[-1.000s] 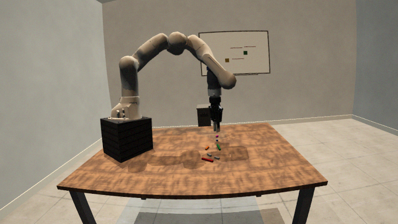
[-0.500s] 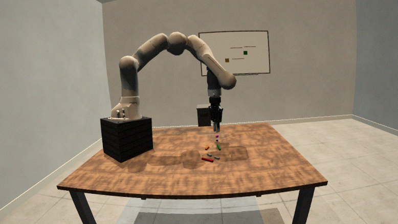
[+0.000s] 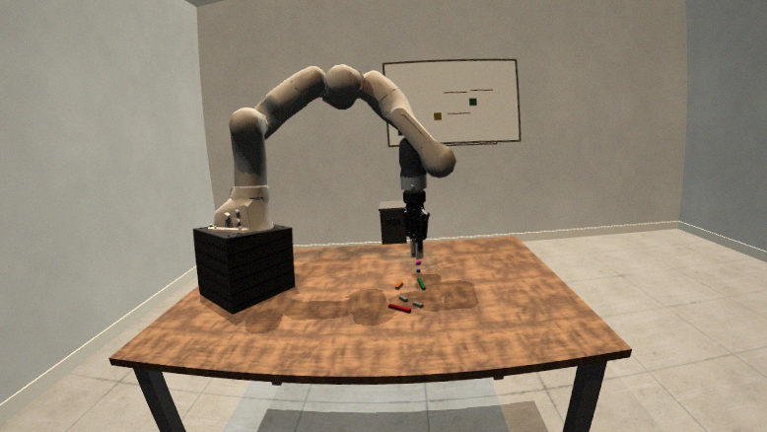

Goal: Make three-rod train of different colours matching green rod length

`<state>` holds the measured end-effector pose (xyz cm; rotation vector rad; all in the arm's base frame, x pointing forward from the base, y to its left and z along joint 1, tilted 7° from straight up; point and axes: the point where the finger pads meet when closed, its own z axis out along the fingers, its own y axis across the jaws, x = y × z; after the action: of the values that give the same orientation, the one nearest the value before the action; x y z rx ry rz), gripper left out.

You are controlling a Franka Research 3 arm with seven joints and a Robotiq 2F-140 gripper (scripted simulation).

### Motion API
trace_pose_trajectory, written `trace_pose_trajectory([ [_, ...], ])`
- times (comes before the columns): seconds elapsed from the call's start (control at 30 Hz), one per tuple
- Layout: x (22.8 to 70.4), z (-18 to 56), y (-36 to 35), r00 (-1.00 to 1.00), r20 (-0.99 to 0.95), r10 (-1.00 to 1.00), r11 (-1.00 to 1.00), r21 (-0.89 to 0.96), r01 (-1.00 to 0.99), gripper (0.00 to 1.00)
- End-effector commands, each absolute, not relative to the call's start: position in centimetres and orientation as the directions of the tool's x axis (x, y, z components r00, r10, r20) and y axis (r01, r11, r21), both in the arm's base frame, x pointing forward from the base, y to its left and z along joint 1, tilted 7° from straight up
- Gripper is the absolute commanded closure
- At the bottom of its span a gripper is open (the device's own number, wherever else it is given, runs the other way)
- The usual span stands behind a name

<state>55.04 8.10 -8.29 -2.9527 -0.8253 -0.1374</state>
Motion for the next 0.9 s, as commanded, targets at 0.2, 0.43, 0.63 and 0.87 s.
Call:
trace_pose_trajectory([
  [0.2,55.3,-9.5,8.2,0.848,0.111,0.518,-0.85,-0.043,0.524,0.85],
  [0.43,55.4,-10.6,8.2,0.848,0.111,0.518,-0.85,-0.043,0.524,0.85],
  [0.63,55.5,-11.3,8.3,0.848,0.111,0.518,-0.85,-0.043,0.524,0.85],
  [0.87,55.5,-11.7,8.3,0.848,0.111,0.518,-0.85,-0.043,0.524,0.85],
])
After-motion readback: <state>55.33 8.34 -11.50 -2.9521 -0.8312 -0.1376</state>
